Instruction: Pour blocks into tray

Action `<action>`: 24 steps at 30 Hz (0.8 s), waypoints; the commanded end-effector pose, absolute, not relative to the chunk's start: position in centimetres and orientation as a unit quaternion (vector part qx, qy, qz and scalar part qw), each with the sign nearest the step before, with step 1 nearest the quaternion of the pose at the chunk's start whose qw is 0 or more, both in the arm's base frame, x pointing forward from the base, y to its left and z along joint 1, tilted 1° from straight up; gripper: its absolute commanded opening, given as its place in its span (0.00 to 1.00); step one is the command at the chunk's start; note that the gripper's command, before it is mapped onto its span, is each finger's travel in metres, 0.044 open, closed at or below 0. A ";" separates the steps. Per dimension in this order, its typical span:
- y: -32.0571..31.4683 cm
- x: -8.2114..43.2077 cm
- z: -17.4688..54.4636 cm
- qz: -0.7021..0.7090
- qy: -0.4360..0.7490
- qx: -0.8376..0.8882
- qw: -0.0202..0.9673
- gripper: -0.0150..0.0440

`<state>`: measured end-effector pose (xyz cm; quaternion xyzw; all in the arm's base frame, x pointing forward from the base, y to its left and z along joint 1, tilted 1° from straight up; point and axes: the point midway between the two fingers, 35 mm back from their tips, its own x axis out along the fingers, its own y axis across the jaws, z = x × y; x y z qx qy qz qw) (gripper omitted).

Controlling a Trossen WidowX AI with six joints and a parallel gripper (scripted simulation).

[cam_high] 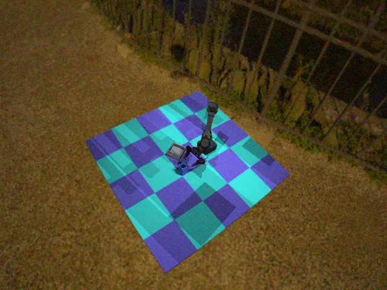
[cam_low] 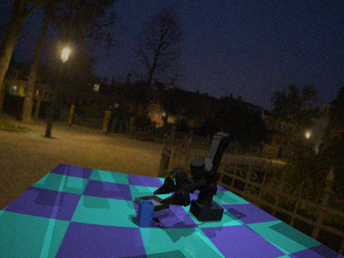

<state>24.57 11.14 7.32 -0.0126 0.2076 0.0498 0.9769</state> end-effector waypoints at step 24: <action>10.6 23.9 2.6 0.051 0.219 -0.024 0.974 1.00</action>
